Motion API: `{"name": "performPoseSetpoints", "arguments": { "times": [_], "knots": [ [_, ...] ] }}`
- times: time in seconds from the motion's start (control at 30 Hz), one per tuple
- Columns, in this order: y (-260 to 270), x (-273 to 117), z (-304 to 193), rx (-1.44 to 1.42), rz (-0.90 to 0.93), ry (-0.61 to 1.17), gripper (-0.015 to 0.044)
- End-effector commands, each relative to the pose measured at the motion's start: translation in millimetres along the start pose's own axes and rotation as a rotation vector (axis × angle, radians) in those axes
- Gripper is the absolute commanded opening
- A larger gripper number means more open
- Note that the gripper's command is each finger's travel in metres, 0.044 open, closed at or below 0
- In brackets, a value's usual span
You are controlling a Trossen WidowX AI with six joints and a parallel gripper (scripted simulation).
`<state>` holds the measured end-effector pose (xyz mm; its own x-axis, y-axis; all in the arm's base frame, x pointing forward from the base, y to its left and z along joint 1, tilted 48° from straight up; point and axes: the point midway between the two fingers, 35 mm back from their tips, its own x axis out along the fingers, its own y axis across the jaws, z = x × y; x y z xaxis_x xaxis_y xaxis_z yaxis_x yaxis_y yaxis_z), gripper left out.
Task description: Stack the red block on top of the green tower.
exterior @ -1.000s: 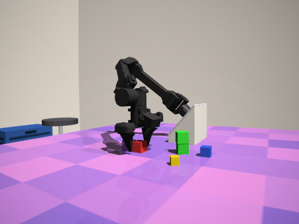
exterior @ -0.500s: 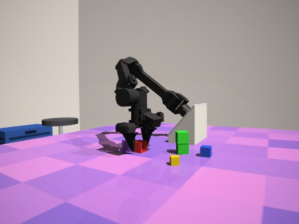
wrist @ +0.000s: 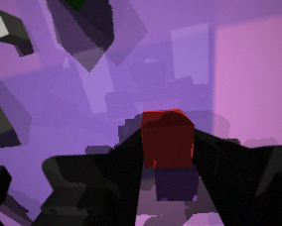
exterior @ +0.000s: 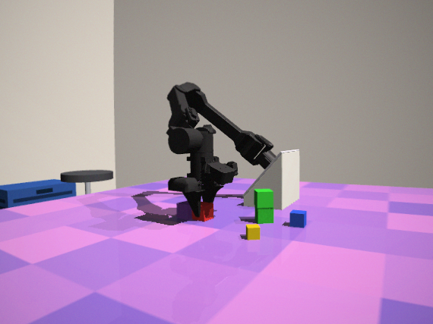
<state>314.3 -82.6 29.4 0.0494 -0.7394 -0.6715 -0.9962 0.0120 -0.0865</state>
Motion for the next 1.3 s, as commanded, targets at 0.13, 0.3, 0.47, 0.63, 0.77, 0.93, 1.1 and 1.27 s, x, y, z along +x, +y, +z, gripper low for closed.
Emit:
{"name": "performPoseSetpoints", "arguments": {
  "times": [0.13, 0.3, 0.47, 0.63, 0.77, 0.93, 1.1, 1.27],
  "knots": [
    [-1.8, -25.8, 0.1, 0.005, -0.001, 0.0, 0.0],
    [-1.9, -50.8, 0.3, 0.004, -0.001, 0.0, 0.0],
    [-1.9, -76.0, 0.5, 0.004, -0.001, -0.001, 0.0],
    [-1.9, -101.7, 0.6, 0.004, 0.0, -0.002, 0.0],
    [-1.6, -115.7, 0.5, 0.004, 0.0, -0.002, 0.0],
    [-1.7, -115.7, 1.3, 0.004, 0.0, -0.002, 0.0],
    [4.5, -117.0, 28.9, 0.002, -0.001, -0.011, 0.0],
    [17.7, -118.4, 66.7, 0.0, -0.001, -0.018, 0.0]
  ]
}}
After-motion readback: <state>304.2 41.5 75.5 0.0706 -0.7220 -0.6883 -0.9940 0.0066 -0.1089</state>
